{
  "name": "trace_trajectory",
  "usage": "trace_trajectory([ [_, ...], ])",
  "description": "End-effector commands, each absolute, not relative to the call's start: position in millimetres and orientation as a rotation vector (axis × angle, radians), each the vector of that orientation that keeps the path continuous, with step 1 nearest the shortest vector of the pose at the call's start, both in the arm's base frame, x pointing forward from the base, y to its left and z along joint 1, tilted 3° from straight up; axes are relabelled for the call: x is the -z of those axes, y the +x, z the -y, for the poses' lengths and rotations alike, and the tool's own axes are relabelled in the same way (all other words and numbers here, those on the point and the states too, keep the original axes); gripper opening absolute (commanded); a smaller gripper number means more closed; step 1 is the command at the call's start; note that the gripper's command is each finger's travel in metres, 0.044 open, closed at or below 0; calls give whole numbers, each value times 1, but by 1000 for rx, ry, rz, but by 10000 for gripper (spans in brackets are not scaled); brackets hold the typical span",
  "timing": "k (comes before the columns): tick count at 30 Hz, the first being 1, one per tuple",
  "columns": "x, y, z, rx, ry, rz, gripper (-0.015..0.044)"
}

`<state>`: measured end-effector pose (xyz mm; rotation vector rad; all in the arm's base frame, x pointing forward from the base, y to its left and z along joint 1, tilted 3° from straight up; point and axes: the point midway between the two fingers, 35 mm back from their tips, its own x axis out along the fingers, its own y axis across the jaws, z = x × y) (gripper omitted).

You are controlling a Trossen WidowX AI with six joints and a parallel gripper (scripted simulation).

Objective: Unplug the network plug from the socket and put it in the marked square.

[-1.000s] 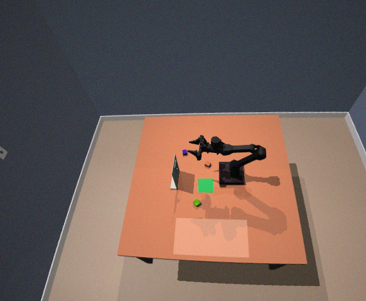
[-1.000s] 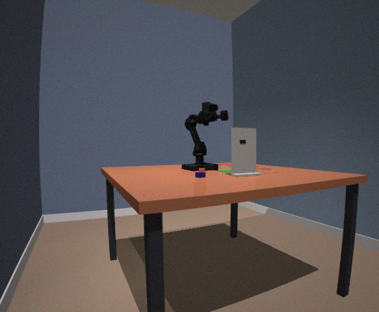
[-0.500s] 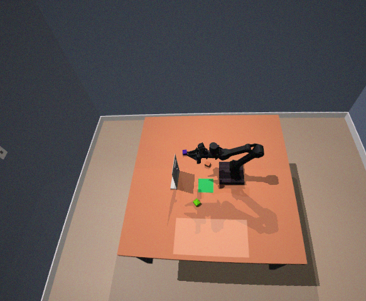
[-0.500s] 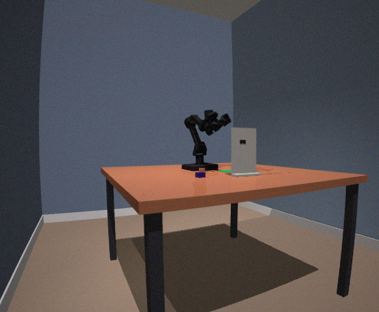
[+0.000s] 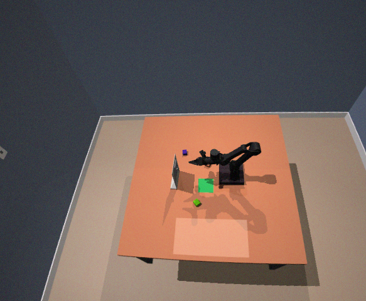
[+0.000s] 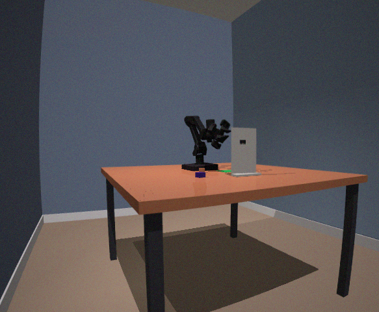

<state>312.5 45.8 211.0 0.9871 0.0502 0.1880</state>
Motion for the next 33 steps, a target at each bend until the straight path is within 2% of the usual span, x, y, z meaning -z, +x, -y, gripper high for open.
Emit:
trace_trajectory([
  [1, -190, 306, -54, -210, 1147, -102, 156],
  [11, -156, 283, -68, -242, 1484, -204, 156],
  [19, -154, 281, -69, -243, 1506, -212, 156],
  [33, -159, 316, -71, -245, 1506, -210, 156],
])
